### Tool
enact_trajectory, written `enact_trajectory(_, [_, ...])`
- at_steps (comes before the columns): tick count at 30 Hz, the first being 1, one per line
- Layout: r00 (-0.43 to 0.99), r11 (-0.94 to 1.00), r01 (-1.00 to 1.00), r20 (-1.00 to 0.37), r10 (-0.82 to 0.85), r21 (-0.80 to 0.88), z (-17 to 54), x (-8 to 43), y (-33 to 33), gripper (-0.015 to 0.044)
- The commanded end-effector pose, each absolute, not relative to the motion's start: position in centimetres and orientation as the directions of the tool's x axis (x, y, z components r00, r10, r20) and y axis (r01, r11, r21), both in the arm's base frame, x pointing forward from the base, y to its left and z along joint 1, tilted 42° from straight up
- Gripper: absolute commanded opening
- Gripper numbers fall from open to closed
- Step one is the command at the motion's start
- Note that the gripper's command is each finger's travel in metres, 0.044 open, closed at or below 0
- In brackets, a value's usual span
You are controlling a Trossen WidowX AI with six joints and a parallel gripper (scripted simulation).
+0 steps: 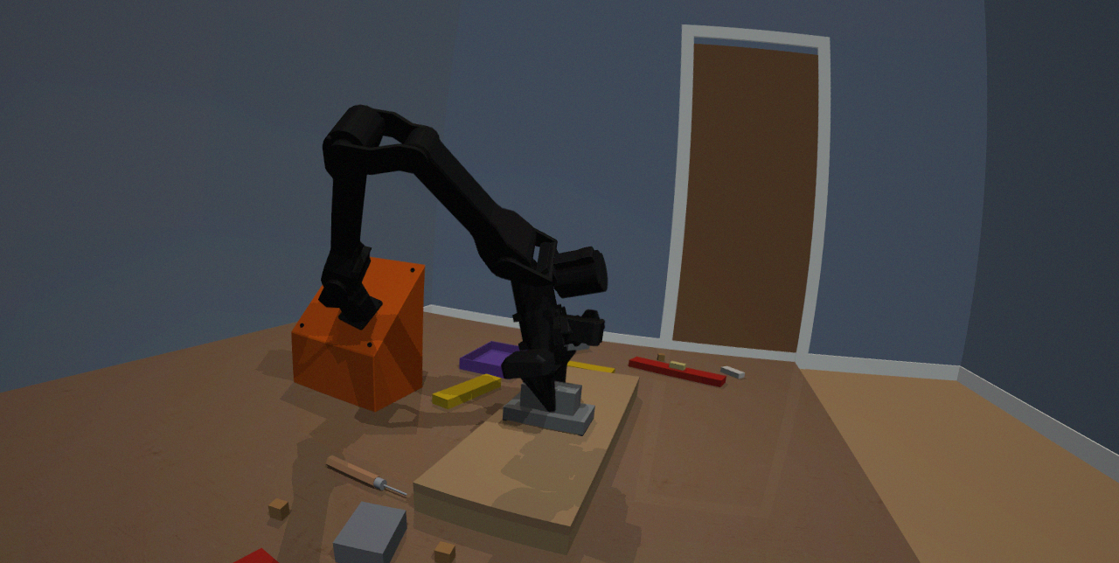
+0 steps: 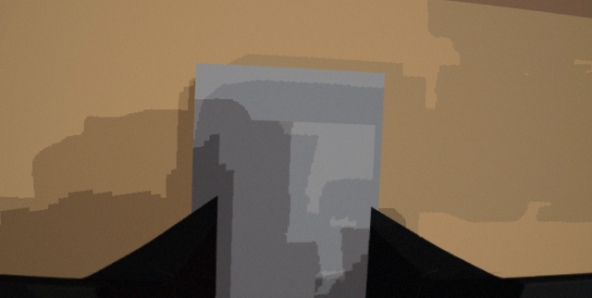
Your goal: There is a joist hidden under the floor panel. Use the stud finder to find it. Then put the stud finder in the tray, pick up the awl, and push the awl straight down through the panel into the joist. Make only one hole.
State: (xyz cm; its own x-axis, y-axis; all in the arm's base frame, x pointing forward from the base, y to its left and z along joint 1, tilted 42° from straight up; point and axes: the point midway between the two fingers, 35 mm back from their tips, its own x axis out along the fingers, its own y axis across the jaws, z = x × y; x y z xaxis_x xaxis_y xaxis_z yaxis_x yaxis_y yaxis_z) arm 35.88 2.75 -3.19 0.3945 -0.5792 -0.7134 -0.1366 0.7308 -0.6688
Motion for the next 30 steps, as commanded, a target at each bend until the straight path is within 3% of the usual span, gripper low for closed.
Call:
enact_trajectory(1, [0.394,0.731,-0.134,-0.713,-0.580,-0.669,-3.8,35.8,3.3,0.0000])
enact_trajectory(30, [0.394,0.733,-0.134,-0.715,-0.578,-0.666,-8.3,34.9,8.4,0.0000])
